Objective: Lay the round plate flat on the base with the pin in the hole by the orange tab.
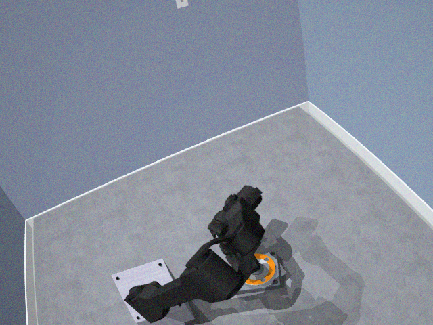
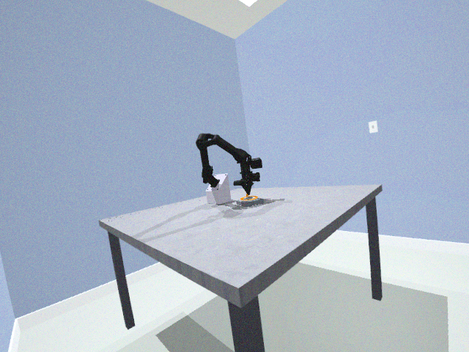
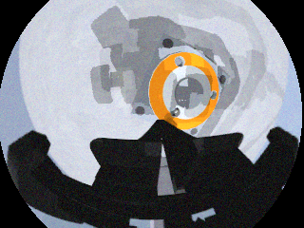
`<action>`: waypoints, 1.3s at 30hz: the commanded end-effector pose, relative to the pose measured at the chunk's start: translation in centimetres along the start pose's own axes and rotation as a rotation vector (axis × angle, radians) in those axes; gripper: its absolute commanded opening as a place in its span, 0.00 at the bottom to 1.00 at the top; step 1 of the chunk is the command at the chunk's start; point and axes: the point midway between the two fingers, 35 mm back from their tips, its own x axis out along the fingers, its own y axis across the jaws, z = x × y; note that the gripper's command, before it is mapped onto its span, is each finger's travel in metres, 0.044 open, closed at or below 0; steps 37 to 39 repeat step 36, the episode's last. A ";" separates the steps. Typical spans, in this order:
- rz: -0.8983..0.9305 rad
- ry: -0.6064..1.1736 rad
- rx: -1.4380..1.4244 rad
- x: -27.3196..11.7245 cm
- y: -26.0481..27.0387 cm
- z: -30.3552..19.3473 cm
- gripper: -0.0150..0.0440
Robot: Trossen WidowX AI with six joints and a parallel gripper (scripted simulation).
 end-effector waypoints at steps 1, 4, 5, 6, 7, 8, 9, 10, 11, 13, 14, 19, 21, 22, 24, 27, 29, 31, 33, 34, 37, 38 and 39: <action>-0.002 -0.003 0.002 -0.1 -0.3 -0.2 0.25; -0.002 -0.003 0.002 0.0 -0.4 -0.3 0.25; -0.002 -0.003 0.002 0.0 -0.5 -0.3 0.25; -0.002 -0.003 0.002 0.0 -0.5 -0.4 0.25; -0.002 -0.003 0.002 0.0 -0.6 -0.4 0.25; -0.003 -0.003 0.002 0.0 -0.6 -0.4 0.25; -0.002 -0.003 0.002 -0.1 -0.6 -0.4 0.25; -0.002 -0.003 0.002 -0.3 -0.6 -0.4 0.25; -0.001 -0.003 0.002 -0.6 -0.6 -0.4 0.25; 0.000 -0.003 0.002 -1.7 -0.5 -0.3 0.25; 0.000 -0.003 0.002 -2.2 -0.5 -0.4 0.25; 0.000 -0.002 0.002 -4.7 -0.5 -0.8 0.25; -0.004 -0.002 -0.007 -3.9 -0.5 -0.8 0.25; -0.004 -0.002 -0.007 -3.9 -0.5 -0.8 0.25; -0.004 -0.002 -0.007 -3.9 -0.5 -0.8 0.25; -0.004 -0.002 -0.007 -3.9 -0.5 -0.8 0.25; -0.004 -0.002 -0.007 -3.9 -0.5 -0.8 0.25; -0.004 -0.002 -0.007 -3.9 -0.5 -0.8 0.25; -0.004 -0.002 -0.007 -3.9 -0.5 -0.8 0.25; -0.004 -0.002 -0.007 -3.9 -0.5 -0.8 0.25; -0.004 -0.002 -0.007 -3.9 -0.5 -0.8 0.25; -0.004 -0.002 -0.007 -3.9 -0.5 -0.8 0.25; -0.004 -0.002 -0.007 -3.9 -0.5 -0.8 0.25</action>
